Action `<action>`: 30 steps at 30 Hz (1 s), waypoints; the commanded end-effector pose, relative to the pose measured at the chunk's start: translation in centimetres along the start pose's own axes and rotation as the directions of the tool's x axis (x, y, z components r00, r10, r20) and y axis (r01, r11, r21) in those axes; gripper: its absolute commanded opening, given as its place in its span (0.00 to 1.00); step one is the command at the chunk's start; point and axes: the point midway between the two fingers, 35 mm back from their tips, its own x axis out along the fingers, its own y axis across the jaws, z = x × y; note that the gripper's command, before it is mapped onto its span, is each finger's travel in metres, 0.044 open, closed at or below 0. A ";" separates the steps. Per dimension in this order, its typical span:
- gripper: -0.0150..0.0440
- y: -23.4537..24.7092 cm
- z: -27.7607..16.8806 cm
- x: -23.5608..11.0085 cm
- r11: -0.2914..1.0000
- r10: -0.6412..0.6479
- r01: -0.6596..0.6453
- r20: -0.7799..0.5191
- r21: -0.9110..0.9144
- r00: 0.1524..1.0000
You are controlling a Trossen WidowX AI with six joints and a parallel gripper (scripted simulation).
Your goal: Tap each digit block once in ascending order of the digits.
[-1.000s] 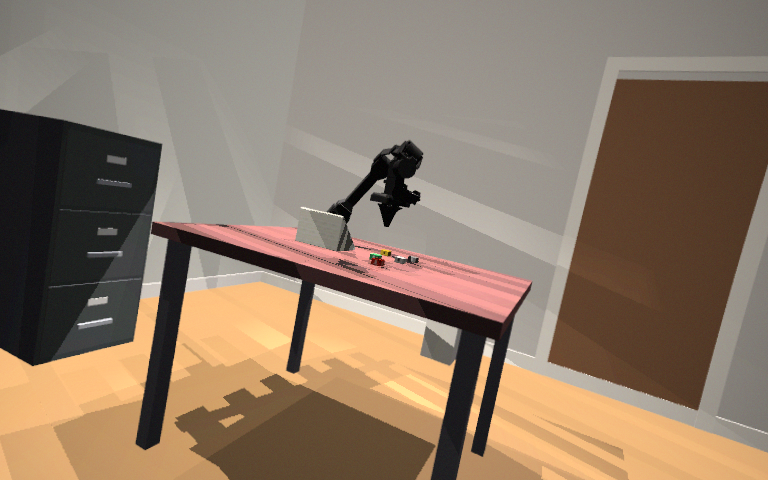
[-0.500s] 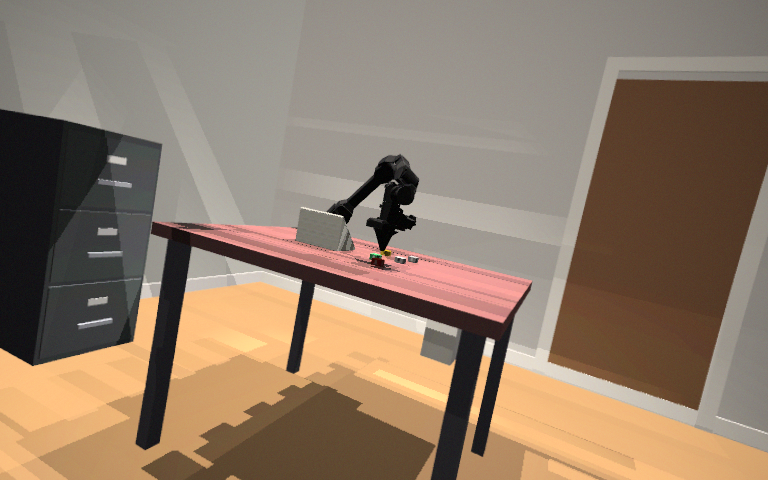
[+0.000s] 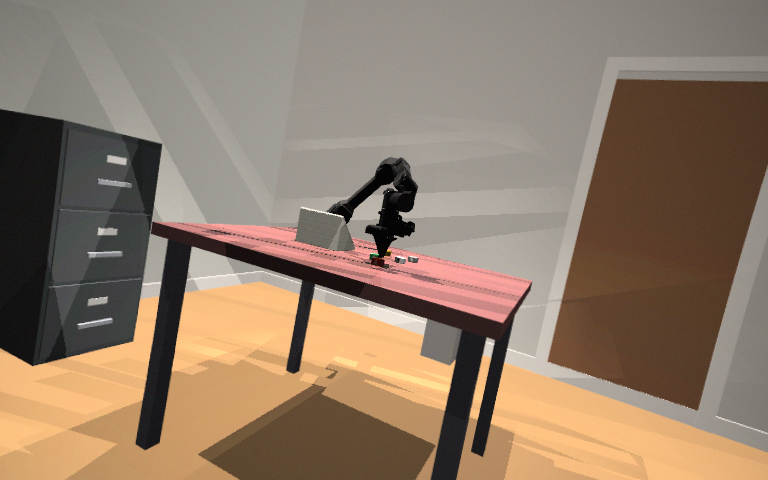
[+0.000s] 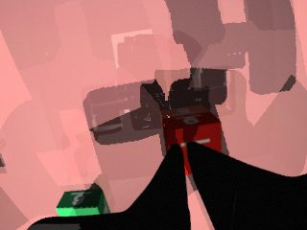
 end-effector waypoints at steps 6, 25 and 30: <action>0.29 0.2 -0.3 1.0 1.000 0.011 -0.011 -0.008 0.007 1.000; 0.64 10.8 1.7 -5.8 1.000 -0.004 0.004 -0.004 0.023 1.000; 0.87 19.0 0.9 -7.9 0.999 -0.001 0.001 0.000 0.032 1.000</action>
